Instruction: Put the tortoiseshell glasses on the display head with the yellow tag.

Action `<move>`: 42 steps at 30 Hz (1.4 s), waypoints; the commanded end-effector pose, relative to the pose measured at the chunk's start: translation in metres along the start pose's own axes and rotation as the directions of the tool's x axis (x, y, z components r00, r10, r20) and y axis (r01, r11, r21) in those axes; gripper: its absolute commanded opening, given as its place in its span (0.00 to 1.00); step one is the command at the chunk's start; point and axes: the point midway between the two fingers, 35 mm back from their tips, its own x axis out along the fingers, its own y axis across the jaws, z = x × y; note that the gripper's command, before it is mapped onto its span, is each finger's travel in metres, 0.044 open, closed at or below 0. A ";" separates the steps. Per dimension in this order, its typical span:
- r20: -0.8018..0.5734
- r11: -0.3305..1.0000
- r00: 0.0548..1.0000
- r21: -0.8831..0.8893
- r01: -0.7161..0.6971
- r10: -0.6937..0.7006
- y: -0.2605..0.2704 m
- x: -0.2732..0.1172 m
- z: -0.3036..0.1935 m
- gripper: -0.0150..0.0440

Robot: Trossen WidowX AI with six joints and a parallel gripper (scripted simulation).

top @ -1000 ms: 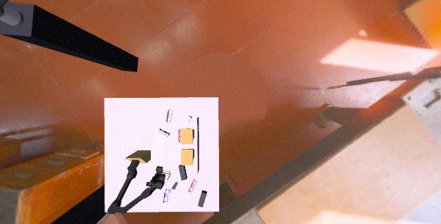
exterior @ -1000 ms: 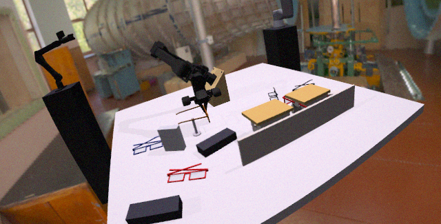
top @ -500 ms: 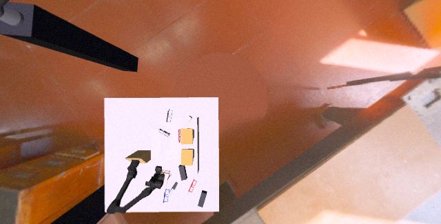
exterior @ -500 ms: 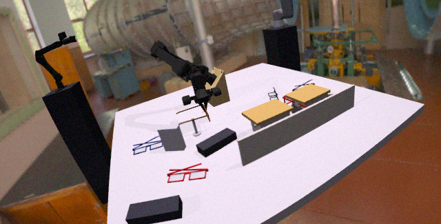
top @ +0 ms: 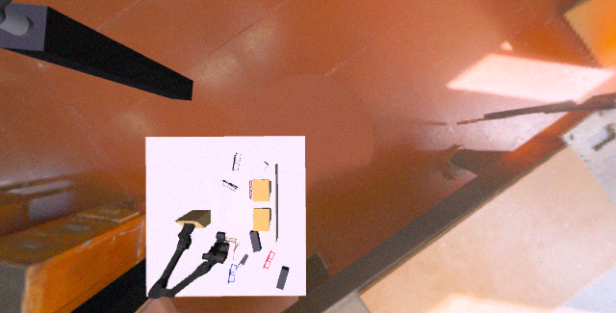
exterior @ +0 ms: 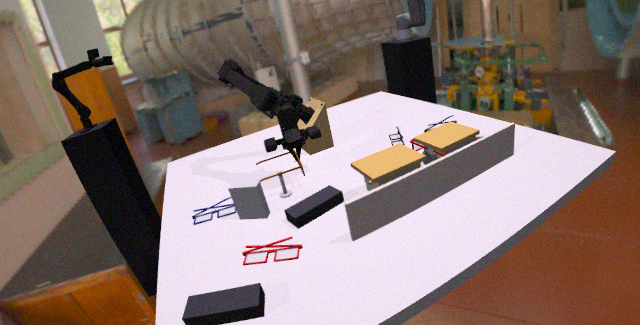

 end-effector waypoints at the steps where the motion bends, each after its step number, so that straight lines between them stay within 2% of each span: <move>1: 0.000 1.000 1.000 0.005 0.004 -0.004 0.000 0.000 0.000 0.25; 25: 0.001 1.000 1.000 0.005 0.004 -0.004 -0.001 -0.001 0.009 0.25; 37: 0.000 1.000 1.000 0.005 0.001 -0.001 0.000 -0.056 0.013 0.25; 42: 0.000 1.000 1.000 0.013 0.000 0.000 0.002 -0.060 0.014 0.25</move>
